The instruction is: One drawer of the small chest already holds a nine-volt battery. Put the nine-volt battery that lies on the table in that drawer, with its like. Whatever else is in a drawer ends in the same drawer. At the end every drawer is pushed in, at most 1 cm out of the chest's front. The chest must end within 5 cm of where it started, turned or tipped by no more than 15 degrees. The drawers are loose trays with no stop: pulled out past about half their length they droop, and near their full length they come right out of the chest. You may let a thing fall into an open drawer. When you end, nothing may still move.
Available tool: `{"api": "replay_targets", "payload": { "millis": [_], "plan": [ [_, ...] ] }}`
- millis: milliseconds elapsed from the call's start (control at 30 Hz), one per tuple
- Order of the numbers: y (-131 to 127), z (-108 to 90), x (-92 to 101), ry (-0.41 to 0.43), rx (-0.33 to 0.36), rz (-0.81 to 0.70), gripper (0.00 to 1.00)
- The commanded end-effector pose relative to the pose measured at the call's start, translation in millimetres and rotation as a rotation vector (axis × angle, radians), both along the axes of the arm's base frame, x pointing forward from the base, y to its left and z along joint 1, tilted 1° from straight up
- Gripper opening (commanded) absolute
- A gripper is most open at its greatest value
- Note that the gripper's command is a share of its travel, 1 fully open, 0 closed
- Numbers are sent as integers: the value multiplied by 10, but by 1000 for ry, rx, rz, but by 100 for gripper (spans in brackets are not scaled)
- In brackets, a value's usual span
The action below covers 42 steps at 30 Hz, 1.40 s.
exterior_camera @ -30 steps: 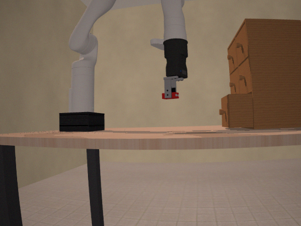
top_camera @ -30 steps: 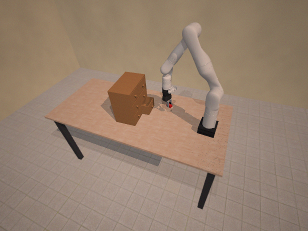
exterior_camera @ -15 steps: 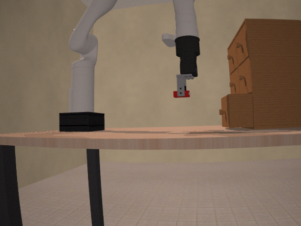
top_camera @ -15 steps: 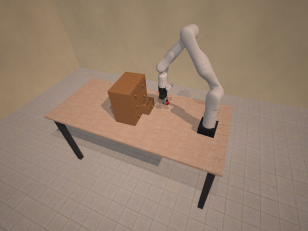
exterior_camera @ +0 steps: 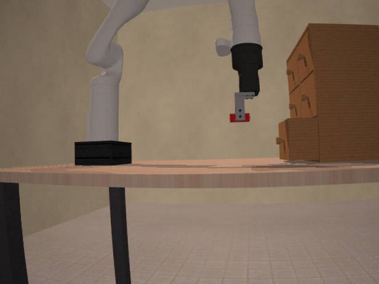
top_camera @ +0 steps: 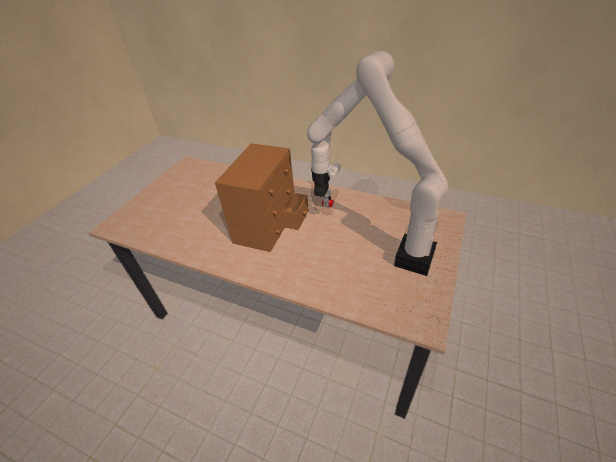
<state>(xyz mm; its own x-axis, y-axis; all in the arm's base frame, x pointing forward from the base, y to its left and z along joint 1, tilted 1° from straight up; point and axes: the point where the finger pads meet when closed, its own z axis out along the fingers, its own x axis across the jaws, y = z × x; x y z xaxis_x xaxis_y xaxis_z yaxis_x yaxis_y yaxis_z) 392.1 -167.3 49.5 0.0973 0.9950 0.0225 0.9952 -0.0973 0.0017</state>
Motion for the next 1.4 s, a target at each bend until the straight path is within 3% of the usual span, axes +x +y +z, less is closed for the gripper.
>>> {"api": "replay_targets", "payload": {
  "millis": [0,400,867,1367],
  "plan": [
    [-20,-5,18,-1,1,4,51],
    [-24,12,22,-1,0,7,51],
    [-29,224,21,-1,0,7,51],
    [-30,284,21,-2,0,7,51]
  ]
}}
